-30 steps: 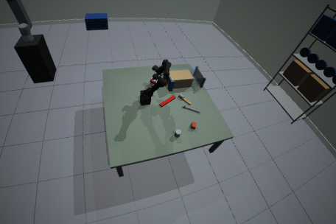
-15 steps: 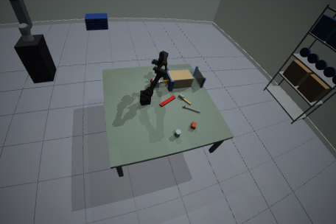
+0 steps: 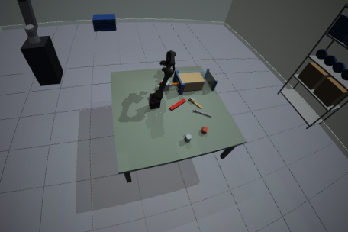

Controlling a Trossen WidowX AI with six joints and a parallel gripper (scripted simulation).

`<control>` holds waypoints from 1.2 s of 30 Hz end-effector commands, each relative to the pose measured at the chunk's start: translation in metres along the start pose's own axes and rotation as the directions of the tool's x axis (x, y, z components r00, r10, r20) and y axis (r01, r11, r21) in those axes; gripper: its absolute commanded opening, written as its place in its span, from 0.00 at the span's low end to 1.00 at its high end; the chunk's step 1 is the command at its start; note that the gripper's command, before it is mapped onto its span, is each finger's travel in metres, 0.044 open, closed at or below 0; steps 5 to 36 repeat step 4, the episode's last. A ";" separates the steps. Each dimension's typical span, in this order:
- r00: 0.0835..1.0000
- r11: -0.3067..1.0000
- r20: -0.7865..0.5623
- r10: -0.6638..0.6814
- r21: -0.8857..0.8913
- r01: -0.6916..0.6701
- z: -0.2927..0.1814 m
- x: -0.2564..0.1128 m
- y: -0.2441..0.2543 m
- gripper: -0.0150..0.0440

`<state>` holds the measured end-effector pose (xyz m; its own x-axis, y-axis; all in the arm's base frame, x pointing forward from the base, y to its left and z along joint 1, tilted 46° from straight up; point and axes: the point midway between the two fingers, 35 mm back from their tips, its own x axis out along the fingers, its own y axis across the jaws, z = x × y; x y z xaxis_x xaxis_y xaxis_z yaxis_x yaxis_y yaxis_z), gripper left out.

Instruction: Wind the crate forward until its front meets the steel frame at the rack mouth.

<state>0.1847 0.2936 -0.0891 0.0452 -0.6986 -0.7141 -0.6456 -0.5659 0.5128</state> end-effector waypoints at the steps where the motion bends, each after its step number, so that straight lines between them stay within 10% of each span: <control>1: 1.000 1.000 -0.005 0.003 0.005 -0.003 0.000 0.001 0.000 1.00; 36: 1.000 1.000 -0.005 0.003 0.005 -0.003 0.000 0.001 0.000 1.00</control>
